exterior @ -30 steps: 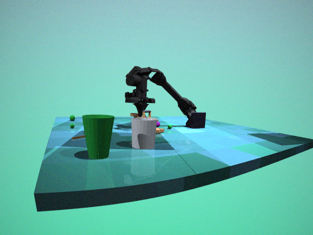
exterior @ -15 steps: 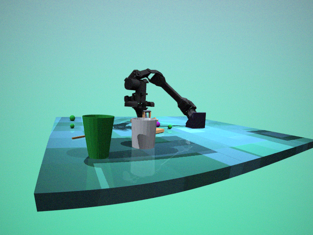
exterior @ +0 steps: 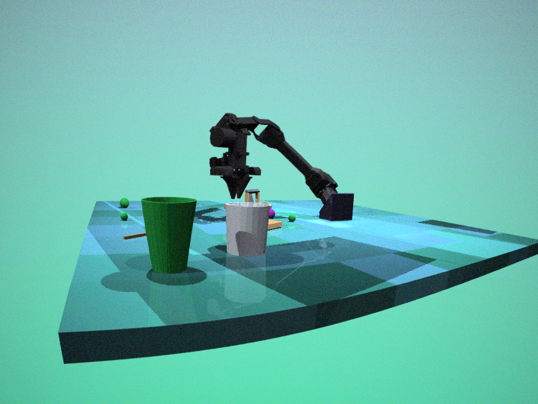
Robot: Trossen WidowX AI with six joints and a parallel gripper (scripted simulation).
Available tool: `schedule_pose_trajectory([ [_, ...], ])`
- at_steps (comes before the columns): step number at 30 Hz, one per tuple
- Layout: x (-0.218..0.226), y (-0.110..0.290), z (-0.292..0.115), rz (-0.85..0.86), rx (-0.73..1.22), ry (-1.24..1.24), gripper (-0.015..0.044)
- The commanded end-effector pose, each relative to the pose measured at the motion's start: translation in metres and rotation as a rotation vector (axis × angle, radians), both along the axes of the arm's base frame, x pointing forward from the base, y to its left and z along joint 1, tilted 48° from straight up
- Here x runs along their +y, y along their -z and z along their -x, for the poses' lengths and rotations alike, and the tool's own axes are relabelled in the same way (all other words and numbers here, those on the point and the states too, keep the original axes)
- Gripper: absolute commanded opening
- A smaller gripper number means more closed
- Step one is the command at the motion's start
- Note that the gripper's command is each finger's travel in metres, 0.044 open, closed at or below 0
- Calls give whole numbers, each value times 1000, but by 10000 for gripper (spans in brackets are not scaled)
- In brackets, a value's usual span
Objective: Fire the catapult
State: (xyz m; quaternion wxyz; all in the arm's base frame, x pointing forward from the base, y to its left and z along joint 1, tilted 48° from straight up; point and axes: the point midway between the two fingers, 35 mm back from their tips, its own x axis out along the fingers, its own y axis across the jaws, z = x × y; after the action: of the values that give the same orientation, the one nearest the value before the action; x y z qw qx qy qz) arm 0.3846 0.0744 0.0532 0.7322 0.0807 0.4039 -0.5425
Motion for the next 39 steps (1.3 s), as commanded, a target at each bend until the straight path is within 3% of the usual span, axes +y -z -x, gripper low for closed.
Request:
schedule_pose_trajectory([
  [1, 0, 0, 0, 0, 0, 0, 210],
  [6, 8, -7, 0, -7, -9, -11, 341],
  [10, 54, -54, 8, -55, -63, -77, 440],
  [13, 70, -71, 14, -73, -81, -101, 440],
  [16, 61, -55, 10, -50, -43, -109, 440],
  [39, 73, -31, 21, 58, 542, -636, 440],
])
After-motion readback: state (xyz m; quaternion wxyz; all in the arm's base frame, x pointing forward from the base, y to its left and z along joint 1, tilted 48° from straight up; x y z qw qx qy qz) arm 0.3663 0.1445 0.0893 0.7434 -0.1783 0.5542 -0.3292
